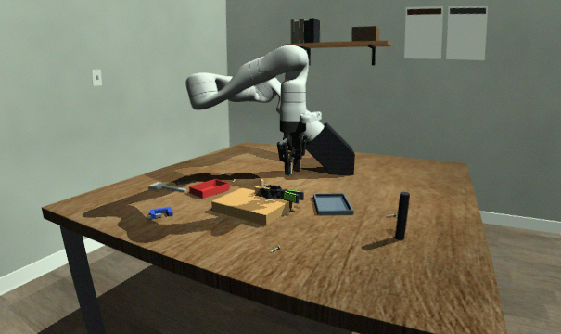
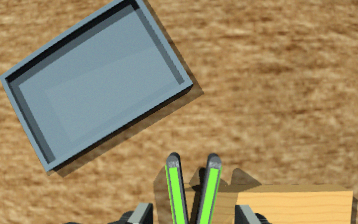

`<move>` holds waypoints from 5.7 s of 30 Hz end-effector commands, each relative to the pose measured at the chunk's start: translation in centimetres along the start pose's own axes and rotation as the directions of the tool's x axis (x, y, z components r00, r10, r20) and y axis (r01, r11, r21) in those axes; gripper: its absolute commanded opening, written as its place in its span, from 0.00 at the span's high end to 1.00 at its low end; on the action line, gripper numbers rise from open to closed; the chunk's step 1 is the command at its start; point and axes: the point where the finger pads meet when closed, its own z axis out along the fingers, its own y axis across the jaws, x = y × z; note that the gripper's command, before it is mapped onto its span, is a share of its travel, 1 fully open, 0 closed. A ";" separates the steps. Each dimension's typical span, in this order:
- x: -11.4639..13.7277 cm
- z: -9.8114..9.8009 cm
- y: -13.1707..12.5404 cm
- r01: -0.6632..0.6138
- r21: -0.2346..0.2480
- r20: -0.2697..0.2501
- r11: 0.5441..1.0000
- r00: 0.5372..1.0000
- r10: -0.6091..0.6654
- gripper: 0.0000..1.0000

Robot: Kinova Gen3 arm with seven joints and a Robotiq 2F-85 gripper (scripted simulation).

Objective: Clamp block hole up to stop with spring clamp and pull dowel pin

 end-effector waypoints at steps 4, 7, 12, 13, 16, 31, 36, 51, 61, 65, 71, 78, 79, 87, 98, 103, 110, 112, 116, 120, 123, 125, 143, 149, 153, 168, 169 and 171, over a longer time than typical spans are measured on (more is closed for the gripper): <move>0.0 -0.1 0.0 0.008 -0.001 -0.001 1.000 1.000 -0.008 0.46; -0.1 -0.1 0.0 0.016 -0.001 -0.001 1.000 1.000 -0.016 0.46; -0.2 -0.1 0.0 0.036 -0.001 -0.002 0.999 0.999 -0.036 0.46; -0.2 -0.1 0.0 0.041 -0.001 -0.002 0.999 0.999 -0.041 0.46; -0.4 -0.2 0.0 0.058 0.000 -0.002 0.998 0.998 -0.058 0.46; -1.1 -0.3 0.1 0.165 0.001 -0.003 0.986 0.986 -0.165 0.46; -1.5 -0.3 0.1 0.220 0.002 -0.004 0.976 0.976 -0.220 0.46; -2.7 -0.5 0.1 0.390 0.003 -0.006 0.921 0.921 -0.390 0.46; -3.6 -0.6 0.2 0.506 0.003 -0.008 0.863 0.863 -0.506 0.46; -4.1 -0.7 0.2 0.564 0.002 -0.008 0.826 0.826 -0.564 0.46; -4.7 -0.8 0.2 0.634 0.001 -0.009 0.773 0.773 -0.634 0.46; -5.4 -0.9 0.2 0.713 0.000 -0.009 0.701 0.701 -0.713 0.46; -5.5 -0.9 0.2 0.726 0.000 -0.009 0.688 0.688 -0.726 0.46; -6.5 -1.0 0.2 0.816 -0.001 -0.008 0.579 0.579 -0.816 0.46; -7.6 -1.1 0.2 0.893 -0.003 -0.007 0.449 0.449 -0.893 0.46; -8.1 -1.2 0.2 0.926 -0.003 -0.006 0.379 0.379 -0.926 0.46; -8.6 -1.3 0.2 0.950 -0.003 -0.004 0.311 0.311 -0.950 0.46; -8.8 -1.3 0.2 0.958 -0.003 -0.004 0.286 0.286 -0.958 0.46; -9.2 -1.3 0.2 0.971 -0.003 -0.003 0.237 0.237 -0.971 0.46; -9.5 -1.4 0.2 0.981 -0.003 -0.002 0.193 0.193 -0.981 0.46; -9.6 -1.4 0.2 0.983 -0.003 -0.001 0.182 0.182 -0.983 0.46; -9.7 -1.4 0.1 0.987 -0.003 -0.001 0.162 0.162 -0.987 0.46; -10.5 -1.5 0.1 0.999 -0.001 0.002 0.050 0.050 -0.999 0.46; -10.7 -1.5 0.1 1.000 -0.001 0.002 0.028 0.028 -1.000 0.46; -10.8 -1.5 0.1 1.000 -0.001 0.002 0.019 0.019 -1.000 0.46; -10.8 -1.5 0.1 1.000 -0.001 0.003 0.011 0.011 -1.000 0.46; -10.8 -1.5 0.1 1.000 -0.001 0.003 0.011 0.011 -1.000 0.46; -10.8 -1.5 0.1 1.000 -0.001 0.003 0.011 0.011 -1.000 0.66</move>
